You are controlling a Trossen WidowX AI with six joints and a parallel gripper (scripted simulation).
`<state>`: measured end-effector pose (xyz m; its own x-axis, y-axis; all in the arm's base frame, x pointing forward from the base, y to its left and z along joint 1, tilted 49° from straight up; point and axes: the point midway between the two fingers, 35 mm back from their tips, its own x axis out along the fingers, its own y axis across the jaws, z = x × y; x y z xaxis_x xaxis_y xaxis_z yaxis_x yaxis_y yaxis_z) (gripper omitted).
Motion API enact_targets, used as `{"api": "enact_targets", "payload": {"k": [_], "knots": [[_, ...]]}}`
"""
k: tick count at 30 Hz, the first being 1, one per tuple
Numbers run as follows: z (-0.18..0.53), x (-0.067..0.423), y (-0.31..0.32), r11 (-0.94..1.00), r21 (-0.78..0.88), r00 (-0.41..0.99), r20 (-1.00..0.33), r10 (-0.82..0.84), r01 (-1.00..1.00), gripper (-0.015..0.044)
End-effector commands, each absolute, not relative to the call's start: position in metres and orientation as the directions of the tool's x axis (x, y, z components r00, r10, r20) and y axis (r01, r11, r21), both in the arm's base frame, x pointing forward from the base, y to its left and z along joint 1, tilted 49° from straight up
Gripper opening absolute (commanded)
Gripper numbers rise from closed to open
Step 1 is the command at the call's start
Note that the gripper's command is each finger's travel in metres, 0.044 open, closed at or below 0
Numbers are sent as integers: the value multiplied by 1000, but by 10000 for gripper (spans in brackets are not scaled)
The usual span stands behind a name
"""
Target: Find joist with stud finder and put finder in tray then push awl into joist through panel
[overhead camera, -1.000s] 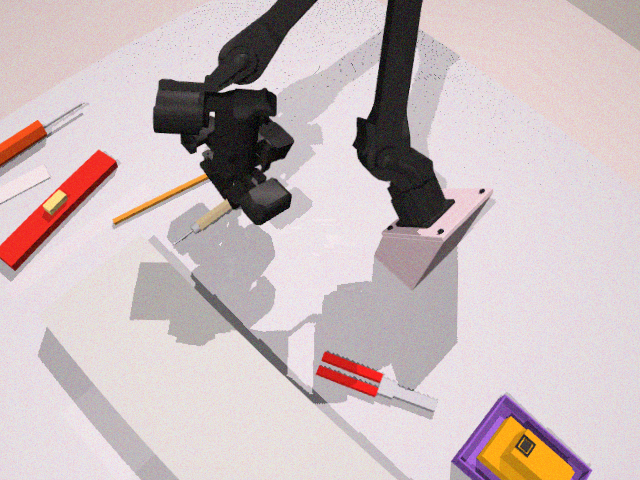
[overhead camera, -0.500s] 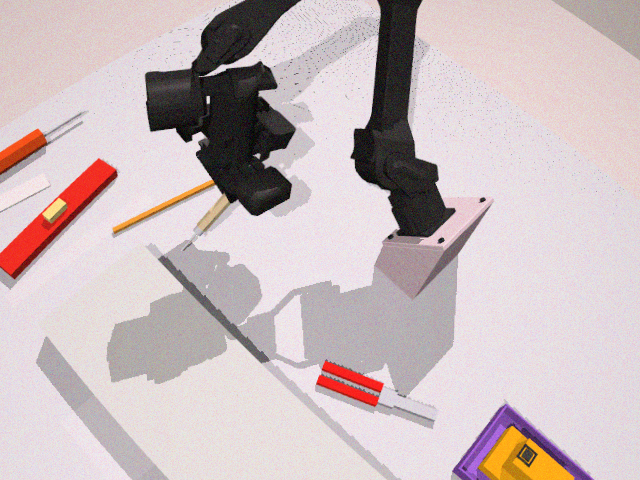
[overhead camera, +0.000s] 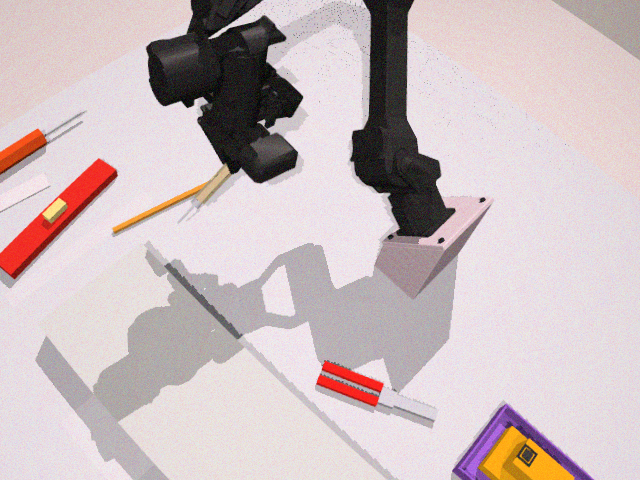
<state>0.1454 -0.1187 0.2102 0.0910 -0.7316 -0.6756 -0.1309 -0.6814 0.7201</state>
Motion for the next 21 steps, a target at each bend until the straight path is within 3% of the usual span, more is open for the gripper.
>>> {"api": "enact_targets", "payload": {"k": [1,21], "knots": [[221,143,-114,-673,726,102,-665,-740,-143,0],[212,149,-103,-715,583,106,-798,-593,385,0]]}}
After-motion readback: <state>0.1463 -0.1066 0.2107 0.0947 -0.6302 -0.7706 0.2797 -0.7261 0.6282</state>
